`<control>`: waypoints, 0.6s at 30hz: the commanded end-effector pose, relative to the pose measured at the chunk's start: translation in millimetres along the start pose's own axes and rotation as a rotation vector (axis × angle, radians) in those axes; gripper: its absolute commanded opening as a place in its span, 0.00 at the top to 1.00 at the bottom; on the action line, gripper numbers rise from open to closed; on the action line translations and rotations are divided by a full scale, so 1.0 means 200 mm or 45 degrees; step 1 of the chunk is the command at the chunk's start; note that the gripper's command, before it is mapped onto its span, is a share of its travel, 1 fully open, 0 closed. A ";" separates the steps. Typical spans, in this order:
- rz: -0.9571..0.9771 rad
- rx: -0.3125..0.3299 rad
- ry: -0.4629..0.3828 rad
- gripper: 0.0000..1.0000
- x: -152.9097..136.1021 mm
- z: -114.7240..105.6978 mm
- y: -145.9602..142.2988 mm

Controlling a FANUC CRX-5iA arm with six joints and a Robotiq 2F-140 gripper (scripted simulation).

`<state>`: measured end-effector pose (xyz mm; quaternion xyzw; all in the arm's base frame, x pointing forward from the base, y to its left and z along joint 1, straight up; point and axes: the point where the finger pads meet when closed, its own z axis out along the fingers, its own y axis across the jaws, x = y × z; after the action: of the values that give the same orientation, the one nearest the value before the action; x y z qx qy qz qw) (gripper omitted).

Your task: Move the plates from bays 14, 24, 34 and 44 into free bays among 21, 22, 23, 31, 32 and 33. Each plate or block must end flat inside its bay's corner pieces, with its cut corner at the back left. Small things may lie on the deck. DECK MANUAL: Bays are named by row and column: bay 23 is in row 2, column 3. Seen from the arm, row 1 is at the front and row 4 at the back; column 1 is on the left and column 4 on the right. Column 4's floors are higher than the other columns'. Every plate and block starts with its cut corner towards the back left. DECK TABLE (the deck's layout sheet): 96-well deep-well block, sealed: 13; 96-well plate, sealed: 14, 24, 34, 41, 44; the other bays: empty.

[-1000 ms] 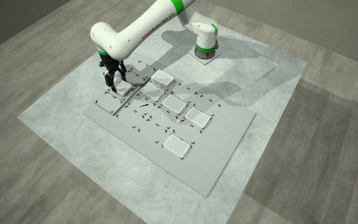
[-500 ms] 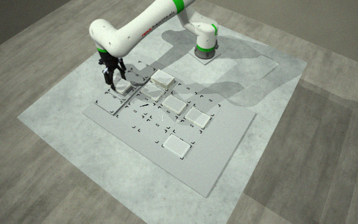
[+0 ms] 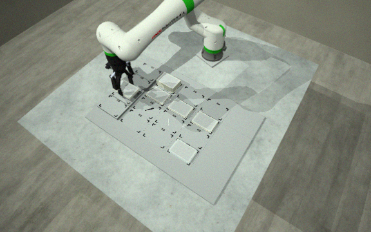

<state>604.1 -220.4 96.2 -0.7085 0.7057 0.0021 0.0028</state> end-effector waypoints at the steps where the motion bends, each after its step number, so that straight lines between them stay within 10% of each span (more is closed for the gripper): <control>1: 0.000 0.003 0.001 0.90 -0.04 -0.01 0.00; 18: 0.000 0.003 0.001 0.90 -0.24 0.00 0.00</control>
<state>603.9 -177.7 96.3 -0.7085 0.7057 0.0021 0.0028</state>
